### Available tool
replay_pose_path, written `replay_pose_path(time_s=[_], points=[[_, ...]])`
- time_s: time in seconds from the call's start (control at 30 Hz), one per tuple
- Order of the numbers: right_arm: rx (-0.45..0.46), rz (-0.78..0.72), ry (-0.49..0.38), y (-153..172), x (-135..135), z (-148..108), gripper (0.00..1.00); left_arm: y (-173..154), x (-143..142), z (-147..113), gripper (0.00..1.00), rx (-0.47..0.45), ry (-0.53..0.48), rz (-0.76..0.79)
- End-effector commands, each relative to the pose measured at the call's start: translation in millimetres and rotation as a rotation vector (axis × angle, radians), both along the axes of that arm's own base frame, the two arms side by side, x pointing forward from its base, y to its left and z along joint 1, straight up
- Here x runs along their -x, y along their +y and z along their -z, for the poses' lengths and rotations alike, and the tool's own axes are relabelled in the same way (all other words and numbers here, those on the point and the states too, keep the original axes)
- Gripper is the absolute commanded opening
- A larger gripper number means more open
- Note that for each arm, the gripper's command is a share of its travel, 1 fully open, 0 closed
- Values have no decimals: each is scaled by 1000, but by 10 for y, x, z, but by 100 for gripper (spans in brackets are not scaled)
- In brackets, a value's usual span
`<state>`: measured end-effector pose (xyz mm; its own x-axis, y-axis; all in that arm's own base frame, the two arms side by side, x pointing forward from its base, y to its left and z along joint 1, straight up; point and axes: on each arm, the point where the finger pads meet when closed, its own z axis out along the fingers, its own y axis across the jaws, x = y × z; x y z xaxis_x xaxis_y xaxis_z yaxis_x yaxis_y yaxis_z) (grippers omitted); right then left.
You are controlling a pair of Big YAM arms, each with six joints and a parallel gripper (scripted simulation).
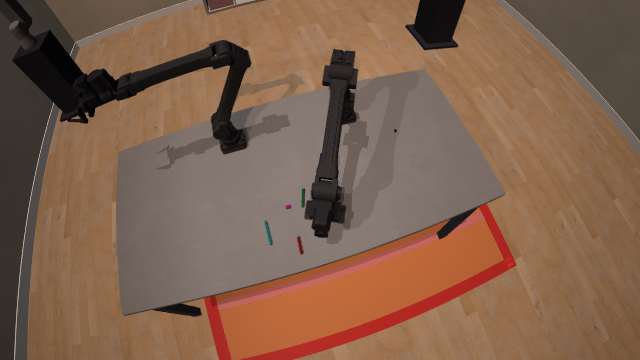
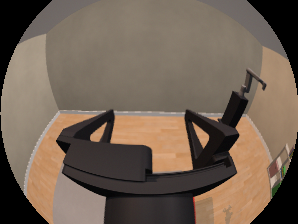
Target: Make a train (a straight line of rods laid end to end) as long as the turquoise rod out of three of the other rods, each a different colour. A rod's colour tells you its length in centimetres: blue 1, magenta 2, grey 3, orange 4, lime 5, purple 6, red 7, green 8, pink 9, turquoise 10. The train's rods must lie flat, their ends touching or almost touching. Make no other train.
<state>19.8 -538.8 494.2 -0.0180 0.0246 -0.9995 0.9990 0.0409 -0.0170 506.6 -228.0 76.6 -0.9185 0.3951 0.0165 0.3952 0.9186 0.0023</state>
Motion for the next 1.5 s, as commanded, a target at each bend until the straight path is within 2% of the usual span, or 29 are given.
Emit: replay_pose_path(time_s=[0.0, 0.83, 0.93, 1.0, 1.23, 1.3, 1.33, 1.47], points=[[25, 9, -18, -58, 28, -63, 100, -134, -233, -347, 100, 36, -71, 21], [25, 9, -18, -58, 28, -63, 100, -149, -228, -351, 100, 37, -72, 25], [25, 9, -18, -58, 28, -63, 100, -338, -163, -427, 100, 51, -106, 130], [25, 9, -18, -58, 28, -63, 100, -335, 91, -198, 100, 29, -54, 201], [25, 9, -18, -58, 28, -63, 100, -573, 300, -151, 100, 28, -52, 399], [25, 9, -18, -58, 28, -63, 100, -573, 300, -151, 100, 28, -52, 399], [25, 9, -18, -58, 28, -63, 100, -637, 371, -133, 100, 27, -52, 479], [25, 9, -18, -58, 28, -63, 100, -789, 507, -111, 100, 27, -52, 589]])
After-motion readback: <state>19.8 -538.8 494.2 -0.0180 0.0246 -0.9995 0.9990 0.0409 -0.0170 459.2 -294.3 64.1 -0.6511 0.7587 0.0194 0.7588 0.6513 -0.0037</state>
